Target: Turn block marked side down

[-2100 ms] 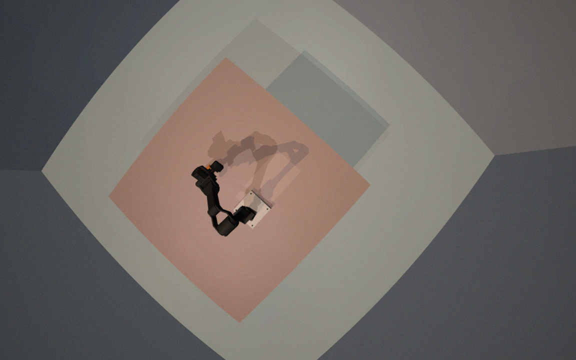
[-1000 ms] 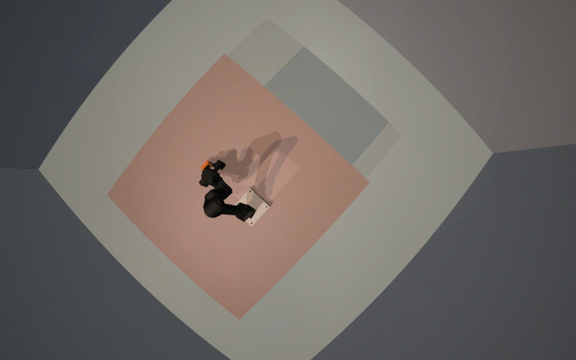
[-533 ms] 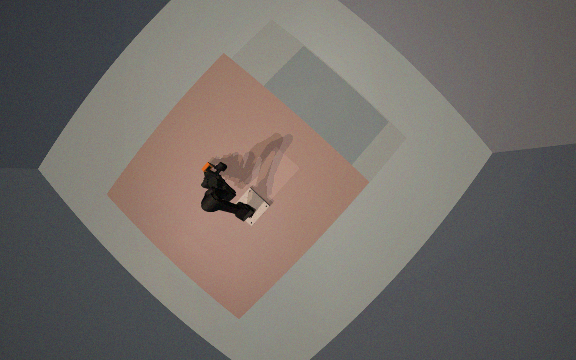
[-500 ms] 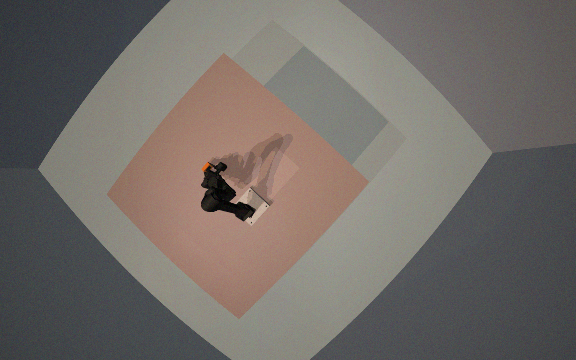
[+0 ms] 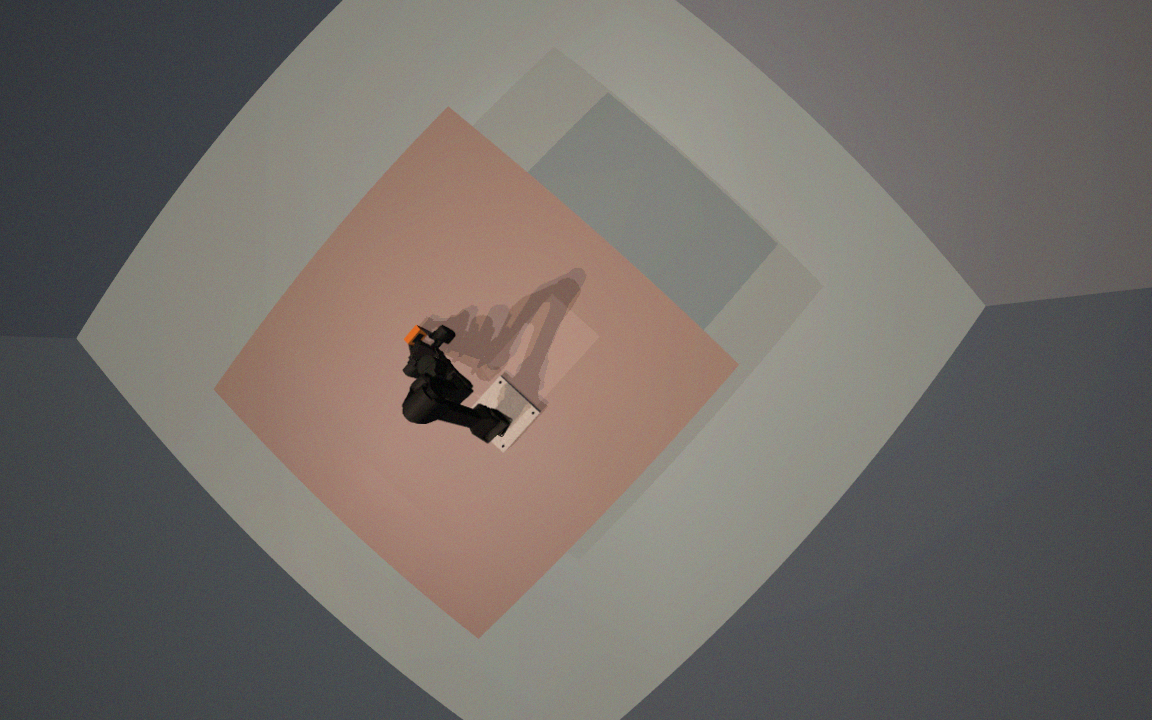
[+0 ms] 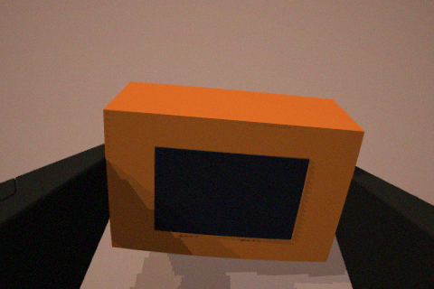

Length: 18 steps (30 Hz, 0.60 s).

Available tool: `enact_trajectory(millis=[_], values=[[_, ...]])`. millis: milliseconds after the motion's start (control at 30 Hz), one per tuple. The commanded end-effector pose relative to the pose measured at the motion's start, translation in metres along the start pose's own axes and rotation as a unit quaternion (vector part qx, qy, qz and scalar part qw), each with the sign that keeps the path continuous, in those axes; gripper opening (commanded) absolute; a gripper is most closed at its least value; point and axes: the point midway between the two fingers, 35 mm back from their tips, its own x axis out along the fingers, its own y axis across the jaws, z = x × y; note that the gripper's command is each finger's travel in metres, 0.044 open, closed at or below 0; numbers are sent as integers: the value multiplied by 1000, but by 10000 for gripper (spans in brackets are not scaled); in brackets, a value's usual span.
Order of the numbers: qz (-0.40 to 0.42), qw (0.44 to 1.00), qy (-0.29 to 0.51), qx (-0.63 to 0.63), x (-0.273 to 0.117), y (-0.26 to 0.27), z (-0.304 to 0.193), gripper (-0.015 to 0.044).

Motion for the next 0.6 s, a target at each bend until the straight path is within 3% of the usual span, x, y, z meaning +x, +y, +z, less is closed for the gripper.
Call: enact_trajectory(millis=[0, 367, 567], values=[[2, 1000, -1, 3, 0, 0, 0, 157], [2, 1000, -1, 3, 0, 0, 0, 440], [2, 1000, -1, 3, 0, 0, 0, 440]])
